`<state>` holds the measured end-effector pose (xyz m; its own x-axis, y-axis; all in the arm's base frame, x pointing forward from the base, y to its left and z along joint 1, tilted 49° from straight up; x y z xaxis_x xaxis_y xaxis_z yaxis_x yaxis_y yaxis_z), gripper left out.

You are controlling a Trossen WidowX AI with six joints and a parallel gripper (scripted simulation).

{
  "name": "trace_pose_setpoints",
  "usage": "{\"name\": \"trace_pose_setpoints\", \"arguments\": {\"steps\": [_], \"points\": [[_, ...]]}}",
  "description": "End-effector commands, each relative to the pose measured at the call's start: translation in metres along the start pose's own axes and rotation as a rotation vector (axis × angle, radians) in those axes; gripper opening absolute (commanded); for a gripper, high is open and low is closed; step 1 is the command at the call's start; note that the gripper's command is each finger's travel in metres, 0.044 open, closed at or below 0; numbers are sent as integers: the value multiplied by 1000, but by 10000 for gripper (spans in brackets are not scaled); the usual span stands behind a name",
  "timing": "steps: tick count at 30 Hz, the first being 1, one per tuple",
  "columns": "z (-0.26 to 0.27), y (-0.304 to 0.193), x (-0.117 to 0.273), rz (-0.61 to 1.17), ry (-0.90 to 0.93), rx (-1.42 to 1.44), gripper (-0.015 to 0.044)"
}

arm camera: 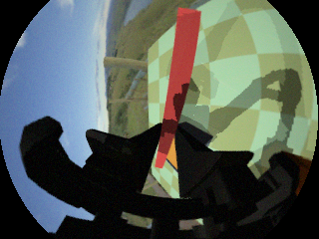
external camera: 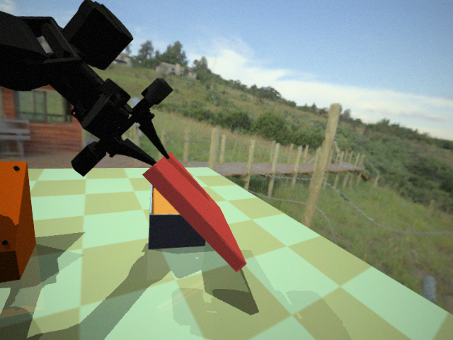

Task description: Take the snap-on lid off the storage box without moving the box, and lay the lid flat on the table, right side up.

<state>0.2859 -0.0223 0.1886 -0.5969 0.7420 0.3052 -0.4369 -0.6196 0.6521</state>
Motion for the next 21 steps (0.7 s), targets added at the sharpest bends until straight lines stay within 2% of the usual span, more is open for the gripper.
{"name": "trace_pose_setpoints", "arguments": {"steps": [1, 21], "points": [[1, 7, 1, 8, 4, 3, 0], [4, 47, 3, 8, 4, 5, 0]]}}
Point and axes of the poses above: the point midway between the two fingers, 35 mm back from their tips, its own x axis back along the fingers, its own z axis across the jaws, y = z × x, the point moved 4 cm from there along x, back along the fingers, and after that the axes turned 7 degrees about -x, right-handed, at the moved point
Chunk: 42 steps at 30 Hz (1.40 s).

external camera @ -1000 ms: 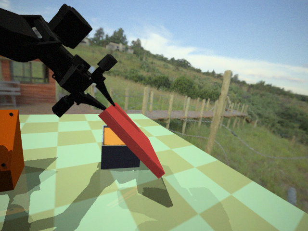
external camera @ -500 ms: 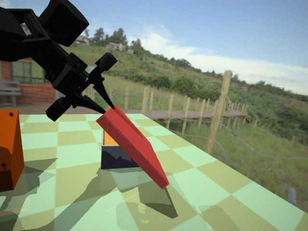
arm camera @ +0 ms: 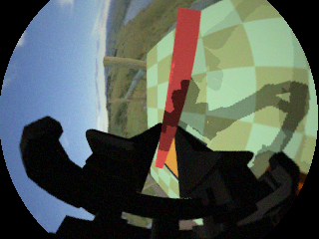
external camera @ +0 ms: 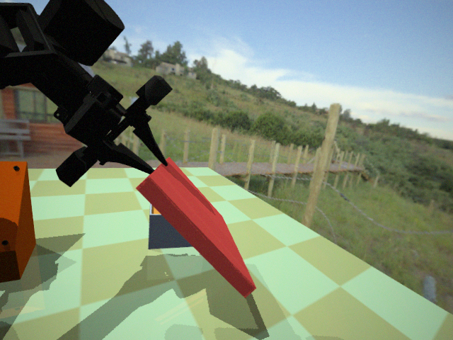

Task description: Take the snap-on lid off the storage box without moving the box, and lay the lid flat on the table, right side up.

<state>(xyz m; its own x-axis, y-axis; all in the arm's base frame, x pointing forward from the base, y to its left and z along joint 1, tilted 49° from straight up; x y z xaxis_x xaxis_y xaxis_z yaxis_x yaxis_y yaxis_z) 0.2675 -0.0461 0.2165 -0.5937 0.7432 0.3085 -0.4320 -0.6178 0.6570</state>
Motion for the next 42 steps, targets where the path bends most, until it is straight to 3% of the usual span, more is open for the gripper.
{"name": "trace_pose_setpoints", "arguments": {"steps": [1, 42], "points": [[3, 8, 1, 8, 8, -3, 0], [9, 90, 6, 6, 10, -1, 0]]}}
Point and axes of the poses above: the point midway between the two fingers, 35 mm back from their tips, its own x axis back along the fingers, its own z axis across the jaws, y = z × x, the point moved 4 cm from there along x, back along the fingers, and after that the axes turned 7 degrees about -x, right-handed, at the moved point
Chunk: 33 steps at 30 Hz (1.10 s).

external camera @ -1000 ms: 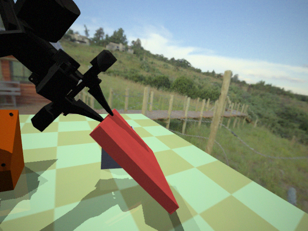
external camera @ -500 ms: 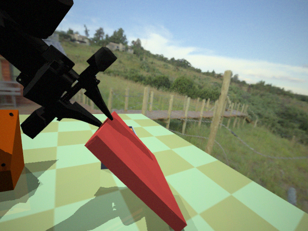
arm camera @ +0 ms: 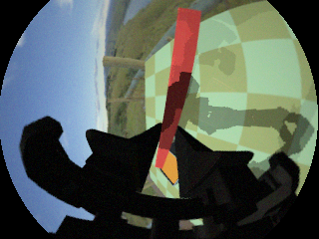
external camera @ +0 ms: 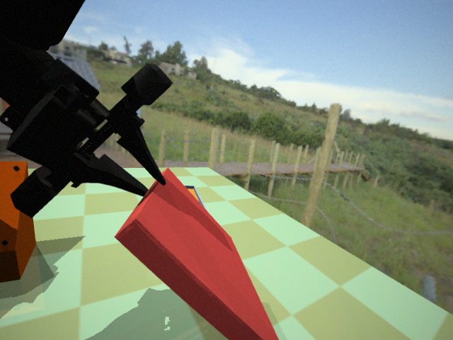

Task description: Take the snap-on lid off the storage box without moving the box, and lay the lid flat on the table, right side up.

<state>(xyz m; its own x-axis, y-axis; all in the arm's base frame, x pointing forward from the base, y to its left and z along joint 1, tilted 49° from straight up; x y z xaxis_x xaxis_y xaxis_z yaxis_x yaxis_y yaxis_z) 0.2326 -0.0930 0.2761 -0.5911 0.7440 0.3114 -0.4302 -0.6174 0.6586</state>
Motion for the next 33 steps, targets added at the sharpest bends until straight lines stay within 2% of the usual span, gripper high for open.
{"name": "trace_pose_setpoints", "arguments": {"steps": [1, 33], "points": [[4, 9, 2, 6, 14, -3, 0], [-15, 14, -12, 4, 15, -4, 0]]}}
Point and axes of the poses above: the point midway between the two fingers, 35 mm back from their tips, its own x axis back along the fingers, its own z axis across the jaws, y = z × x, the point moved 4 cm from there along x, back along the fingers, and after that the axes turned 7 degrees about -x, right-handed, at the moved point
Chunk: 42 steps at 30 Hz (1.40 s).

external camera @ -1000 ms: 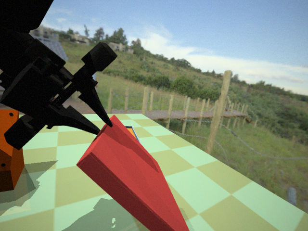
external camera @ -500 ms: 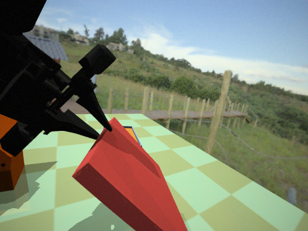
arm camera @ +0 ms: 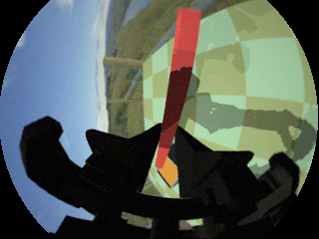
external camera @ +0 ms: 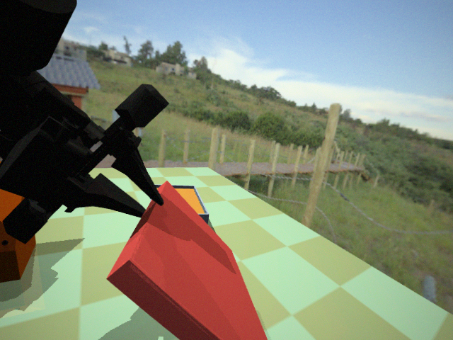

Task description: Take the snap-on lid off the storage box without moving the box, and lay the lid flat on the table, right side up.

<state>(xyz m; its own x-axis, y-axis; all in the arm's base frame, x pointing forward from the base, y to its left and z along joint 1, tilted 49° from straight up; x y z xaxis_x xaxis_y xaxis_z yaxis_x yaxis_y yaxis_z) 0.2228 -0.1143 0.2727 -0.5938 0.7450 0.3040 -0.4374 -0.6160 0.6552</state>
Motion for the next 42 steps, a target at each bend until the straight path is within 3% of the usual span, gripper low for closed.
{"name": "trace_pose_setpoints", "arguments": {"steps": [1, 42], "points": [[-1, -1, -2, 8, 9, 3, 0], [-26, 3, -22, 6, 11, 4, 0]]}}
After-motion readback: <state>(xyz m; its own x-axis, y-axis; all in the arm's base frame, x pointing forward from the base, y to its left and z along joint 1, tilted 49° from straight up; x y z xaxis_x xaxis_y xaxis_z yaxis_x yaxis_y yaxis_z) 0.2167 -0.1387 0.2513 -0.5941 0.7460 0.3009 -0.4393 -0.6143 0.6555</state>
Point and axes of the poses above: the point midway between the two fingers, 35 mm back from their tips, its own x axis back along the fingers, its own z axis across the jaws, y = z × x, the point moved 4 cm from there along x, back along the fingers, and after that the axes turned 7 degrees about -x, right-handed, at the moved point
